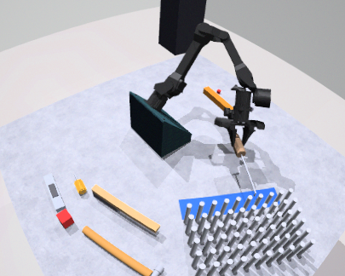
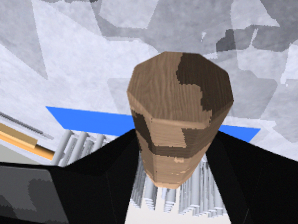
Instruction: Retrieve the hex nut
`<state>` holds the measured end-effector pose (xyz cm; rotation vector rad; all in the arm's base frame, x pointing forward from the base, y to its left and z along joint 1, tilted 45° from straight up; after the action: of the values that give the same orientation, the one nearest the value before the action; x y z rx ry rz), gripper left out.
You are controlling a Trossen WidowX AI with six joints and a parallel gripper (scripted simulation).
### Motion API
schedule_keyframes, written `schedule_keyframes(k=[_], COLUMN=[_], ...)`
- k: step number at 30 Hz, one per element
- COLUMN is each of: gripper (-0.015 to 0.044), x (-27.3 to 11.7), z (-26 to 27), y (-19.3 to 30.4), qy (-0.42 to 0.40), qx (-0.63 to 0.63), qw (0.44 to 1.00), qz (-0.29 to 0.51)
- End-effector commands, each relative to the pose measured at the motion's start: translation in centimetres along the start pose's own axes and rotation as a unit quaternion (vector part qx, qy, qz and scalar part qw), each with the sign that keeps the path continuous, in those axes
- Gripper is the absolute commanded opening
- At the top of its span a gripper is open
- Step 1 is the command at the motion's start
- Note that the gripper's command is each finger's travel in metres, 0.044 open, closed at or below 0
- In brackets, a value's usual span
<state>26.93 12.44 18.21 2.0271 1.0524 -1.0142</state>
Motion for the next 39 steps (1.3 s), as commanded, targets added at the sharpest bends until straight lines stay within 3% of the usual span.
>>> schedule_keyframes(k=[1,9,39], gripper=[0.0000,0.0000,0.0000], x=[1.9,5.0,6.1], z=[-0.3,-0.5,-0.5], y=[-1.5,-4.7,-3.2], qy=[-0.001,0.004,0.005], qx=[0.001,0.004,0.003], qw=[1.000,1.000,1.000], qz=[0.003,0.003,0.004])
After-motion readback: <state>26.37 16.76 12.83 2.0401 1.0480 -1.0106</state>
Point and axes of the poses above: the point midway between the two fingers, 35 mm back from their tips, its own x axis out along the fingers, its own z axis across the jaws, y = z × x, the point moved 8 cm from there along -x, back along the fingers, and after that the axes turned 3 degrees about -x, right-handed, at the moved point
